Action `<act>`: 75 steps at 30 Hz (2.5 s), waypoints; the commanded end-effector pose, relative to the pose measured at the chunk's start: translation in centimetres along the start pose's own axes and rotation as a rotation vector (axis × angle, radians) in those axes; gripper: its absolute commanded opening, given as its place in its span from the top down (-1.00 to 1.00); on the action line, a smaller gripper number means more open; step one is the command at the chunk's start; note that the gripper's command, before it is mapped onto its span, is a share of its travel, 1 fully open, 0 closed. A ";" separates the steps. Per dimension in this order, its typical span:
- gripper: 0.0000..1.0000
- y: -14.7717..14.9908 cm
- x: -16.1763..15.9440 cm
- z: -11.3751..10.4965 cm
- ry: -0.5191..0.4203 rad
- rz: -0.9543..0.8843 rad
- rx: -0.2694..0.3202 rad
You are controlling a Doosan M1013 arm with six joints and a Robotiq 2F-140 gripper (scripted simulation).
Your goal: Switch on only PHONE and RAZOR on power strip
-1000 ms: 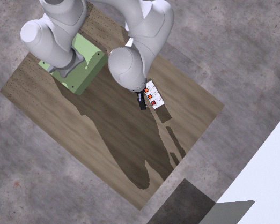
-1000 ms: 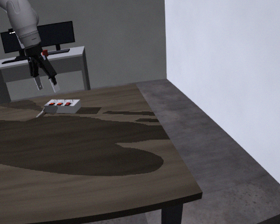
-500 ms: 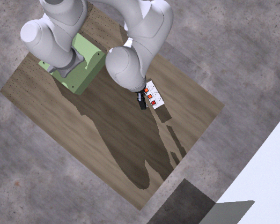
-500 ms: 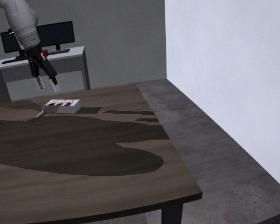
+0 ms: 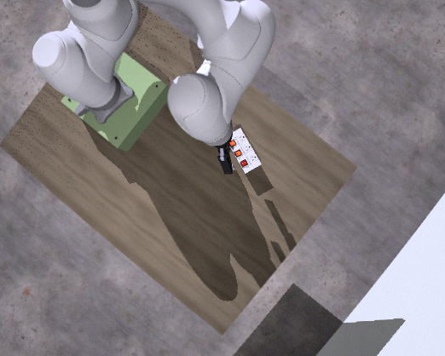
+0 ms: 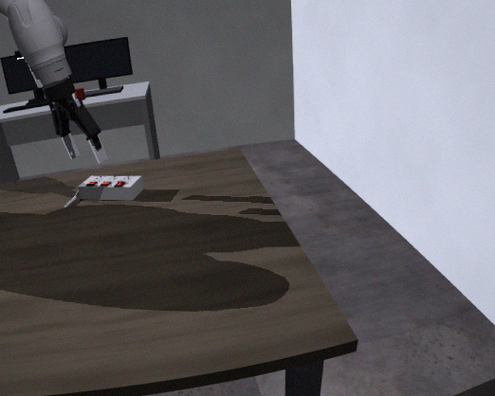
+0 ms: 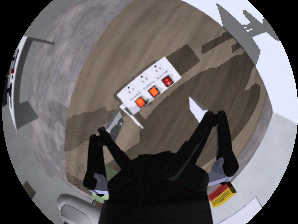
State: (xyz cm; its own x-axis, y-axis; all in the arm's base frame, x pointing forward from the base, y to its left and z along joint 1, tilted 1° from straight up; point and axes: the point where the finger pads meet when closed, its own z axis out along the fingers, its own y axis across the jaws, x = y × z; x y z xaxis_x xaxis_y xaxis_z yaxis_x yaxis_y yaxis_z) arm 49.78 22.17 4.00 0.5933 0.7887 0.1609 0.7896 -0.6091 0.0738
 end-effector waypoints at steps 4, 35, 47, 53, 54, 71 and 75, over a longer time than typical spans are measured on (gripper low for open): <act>-1.00 0.1 0.0 -0.1 0.006 0.000 -0.002; -1.00 0.1 0.0 -0.1 0.006 0.000 -0.002; -1.00 0.1 1.1 -1.3 -0.057 -0.306 0.043; -1.00 0.2 1.8 -2.4 -0.092 -0.525 0.082; -1.00 0.3 2.1 -3.0 -0.107 -0.625 0.103; -1.00 0.4 2.7 -4.2 -0.133 -0.826 0.149; -1.00 0.4 2.7 -4.2 -0.133 -0.826 0.149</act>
State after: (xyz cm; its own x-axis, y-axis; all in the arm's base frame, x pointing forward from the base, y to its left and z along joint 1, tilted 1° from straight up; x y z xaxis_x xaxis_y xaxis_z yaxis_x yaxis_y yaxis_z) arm 51.12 23.61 8.68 -0.1691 0.9856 -0.0060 0.9856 0.1691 -0.0076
